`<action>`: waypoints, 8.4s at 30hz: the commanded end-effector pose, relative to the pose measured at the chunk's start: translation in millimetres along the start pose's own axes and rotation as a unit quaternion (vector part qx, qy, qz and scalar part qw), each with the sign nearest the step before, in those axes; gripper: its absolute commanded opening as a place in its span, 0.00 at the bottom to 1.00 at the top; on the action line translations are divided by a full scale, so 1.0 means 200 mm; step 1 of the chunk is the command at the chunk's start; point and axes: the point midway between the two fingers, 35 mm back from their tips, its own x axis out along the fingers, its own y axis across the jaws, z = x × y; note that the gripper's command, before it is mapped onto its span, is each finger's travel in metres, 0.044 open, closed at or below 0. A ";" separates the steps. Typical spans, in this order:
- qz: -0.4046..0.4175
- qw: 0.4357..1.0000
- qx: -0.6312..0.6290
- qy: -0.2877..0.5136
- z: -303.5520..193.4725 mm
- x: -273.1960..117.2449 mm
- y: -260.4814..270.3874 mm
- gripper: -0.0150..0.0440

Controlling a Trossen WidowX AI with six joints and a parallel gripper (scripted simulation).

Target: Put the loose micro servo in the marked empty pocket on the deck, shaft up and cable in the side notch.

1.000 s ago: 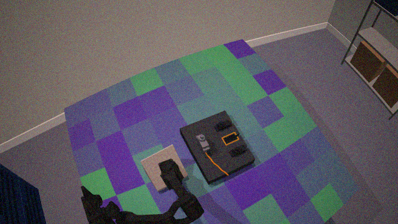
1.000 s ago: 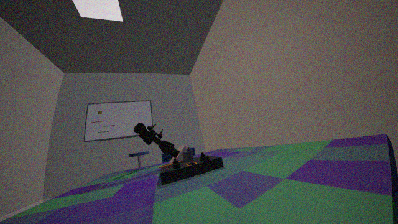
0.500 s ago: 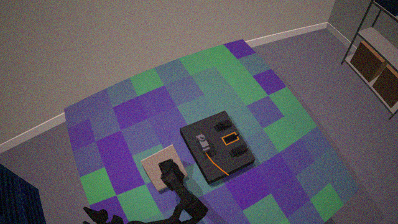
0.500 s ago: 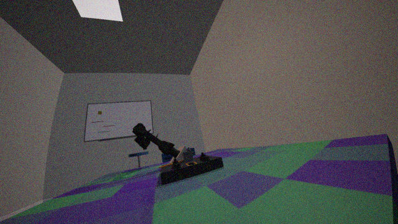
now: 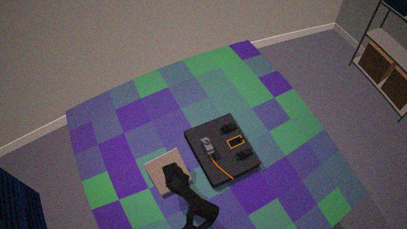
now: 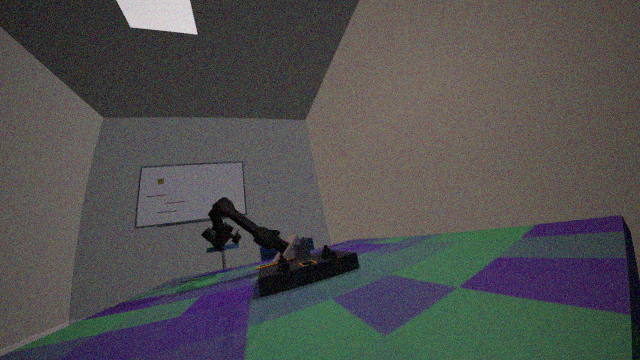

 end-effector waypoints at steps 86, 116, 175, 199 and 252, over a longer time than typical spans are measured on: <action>0.179 0.417 -0.040 0.890 0.68 -2.97 0.44 1.00; 0.162 0.119 -0.273 0.941 1.82 -3.18 -0.45 1.00; 0.457 0.077 -0.477 0.747 2.30 -1.83 -1.39 1.00; 0.457 0.077 -0.477 0.747 2.25 -1.87 -1.43 0.42; 0.499 0.049 -0.481 0.719 2.46 -1.95 -1.31 0.25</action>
